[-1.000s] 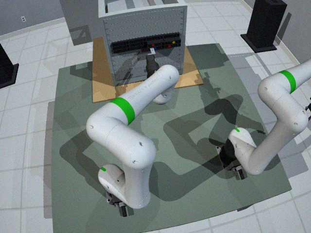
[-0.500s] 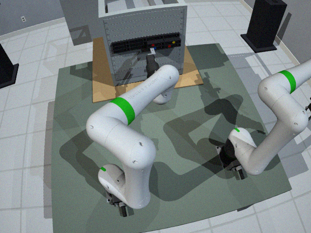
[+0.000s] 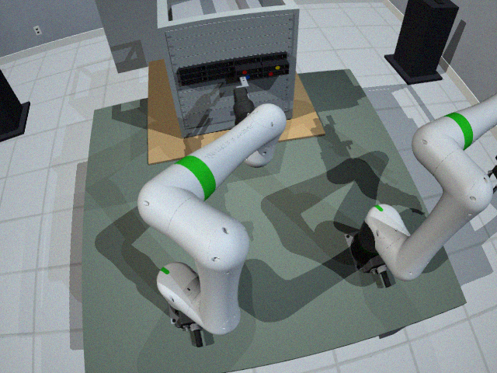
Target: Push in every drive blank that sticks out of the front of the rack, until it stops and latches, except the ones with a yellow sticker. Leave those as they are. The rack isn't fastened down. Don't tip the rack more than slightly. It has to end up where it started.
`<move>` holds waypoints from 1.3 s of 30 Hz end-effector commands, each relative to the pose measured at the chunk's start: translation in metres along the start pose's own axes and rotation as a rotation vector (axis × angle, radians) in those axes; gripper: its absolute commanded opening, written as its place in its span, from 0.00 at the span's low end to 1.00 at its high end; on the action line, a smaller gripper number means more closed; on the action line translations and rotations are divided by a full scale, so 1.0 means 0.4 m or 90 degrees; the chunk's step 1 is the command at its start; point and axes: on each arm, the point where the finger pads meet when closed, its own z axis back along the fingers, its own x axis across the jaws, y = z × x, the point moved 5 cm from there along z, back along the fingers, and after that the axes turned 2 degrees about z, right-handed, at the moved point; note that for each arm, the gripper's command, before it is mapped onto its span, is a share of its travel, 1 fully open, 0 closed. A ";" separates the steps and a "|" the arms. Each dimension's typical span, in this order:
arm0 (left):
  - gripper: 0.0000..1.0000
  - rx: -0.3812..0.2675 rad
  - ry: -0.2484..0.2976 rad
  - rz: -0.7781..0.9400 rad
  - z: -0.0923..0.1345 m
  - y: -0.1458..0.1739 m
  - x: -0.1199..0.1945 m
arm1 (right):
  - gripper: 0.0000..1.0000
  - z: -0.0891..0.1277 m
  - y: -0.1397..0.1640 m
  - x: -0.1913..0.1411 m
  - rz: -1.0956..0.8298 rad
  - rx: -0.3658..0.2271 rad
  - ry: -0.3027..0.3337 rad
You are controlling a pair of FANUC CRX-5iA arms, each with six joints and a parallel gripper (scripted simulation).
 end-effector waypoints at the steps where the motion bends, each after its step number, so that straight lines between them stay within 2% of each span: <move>1: 1.00 0.000 0.001 0.001 0.000 0.000 -0.003 | 1.00 0.003 0.000 0.000 0.000 -0.001 0.000; 14: 1.00 0.000 0.001 0.001 -0.001 0.014 -0.003 | 1.00 0.003 0.000 0.000 0.000 -0.001 0.000; 21: 1.00 0.000 0.001 0.001 -0.005 0.063 -0.001 | 1.00 0.003 0.000 0.000 0.000 -0.001 0.000; 33: 1.00 0.000 0.001 0.001 -0.016 0.225 0.005 | 1.00 0.003 0.000 0.000 0.000 -0.001 0.000; 39: 1.00 0.000 0.001 0.001 -0.018 0.251 0.006 | 1.00 0.003 0.000 0.000 0.000 -0.001 0.000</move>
